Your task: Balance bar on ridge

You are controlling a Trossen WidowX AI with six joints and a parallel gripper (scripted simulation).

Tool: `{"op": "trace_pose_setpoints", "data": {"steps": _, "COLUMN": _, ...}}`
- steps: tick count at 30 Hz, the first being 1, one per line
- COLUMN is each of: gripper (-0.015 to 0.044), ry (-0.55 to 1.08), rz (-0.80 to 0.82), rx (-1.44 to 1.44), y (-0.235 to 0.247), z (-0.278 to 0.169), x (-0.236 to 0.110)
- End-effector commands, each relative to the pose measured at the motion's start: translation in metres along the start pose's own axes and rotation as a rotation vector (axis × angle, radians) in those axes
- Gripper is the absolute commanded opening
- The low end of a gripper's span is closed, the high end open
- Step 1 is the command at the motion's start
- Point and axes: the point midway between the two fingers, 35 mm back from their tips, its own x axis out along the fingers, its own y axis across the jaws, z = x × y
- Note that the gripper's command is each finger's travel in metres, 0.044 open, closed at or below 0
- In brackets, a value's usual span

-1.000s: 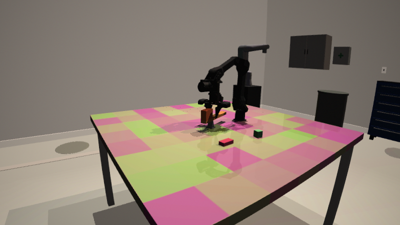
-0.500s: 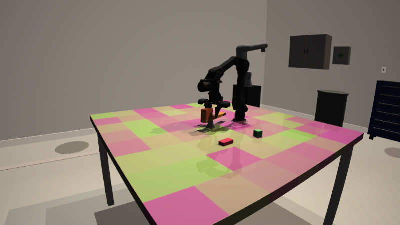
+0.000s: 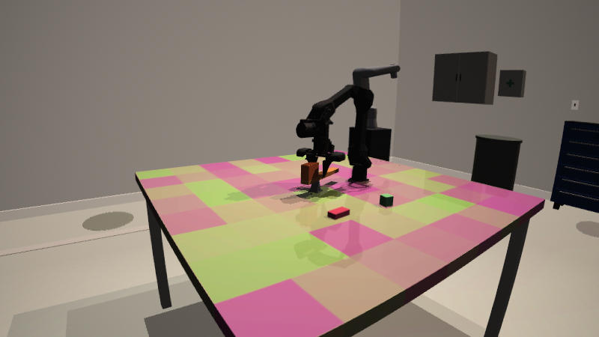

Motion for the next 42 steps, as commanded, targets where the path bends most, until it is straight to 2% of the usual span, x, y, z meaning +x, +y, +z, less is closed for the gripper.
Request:
{"op": "trace_pose_setpoints", "data": {"steps": 1, "gripper": 0.0173, "ry": 0.000, "rz": 0.000, "rx": 0.000, "y": 0.000, "z": 0.000, "x": 0.000}}
{"op": "trace_pose_setpoints", "data": {"steps": 13, "gripper": 0.0185, "ry": 0.000, "rz": 0.000, "rx": 0.000, "y": 0.000, "z": 0.000, "x": 0.000}}
{"op": "trace_pose_setpoints", "data": {"steps": 23, "gripper": 0.0440, "ry": 0.000, "rz": 0.000, "rx": 0.000, "y": 0.000, "z": 0.000, "x": 0.000}}
{"op": "trace_pose_setpoints", "data": {"steps": 27, "gripper": 0.0440, "ry": 0.000, "rz": 0.000, "rx": 0.000, "y": 0.001, "z": -0.001, "x": -0.008}}
{"op": "trace_pose_setpoints", "data": {"steps": 35, "gripper": 0.0440, "ry": 0.000, "rz": 0.000, "rx": 0.000, "y": 0.000, "z": 0.000, "x": -0.098}}
{"op": "trace_pose_setpoints", "data": {"steps": 42, "gripper": 0.0440, "ry": 0.000, "rz": 0.000, "rx": 0.000, "y": 0.000, "z": 0.000, "x": -0.100}}
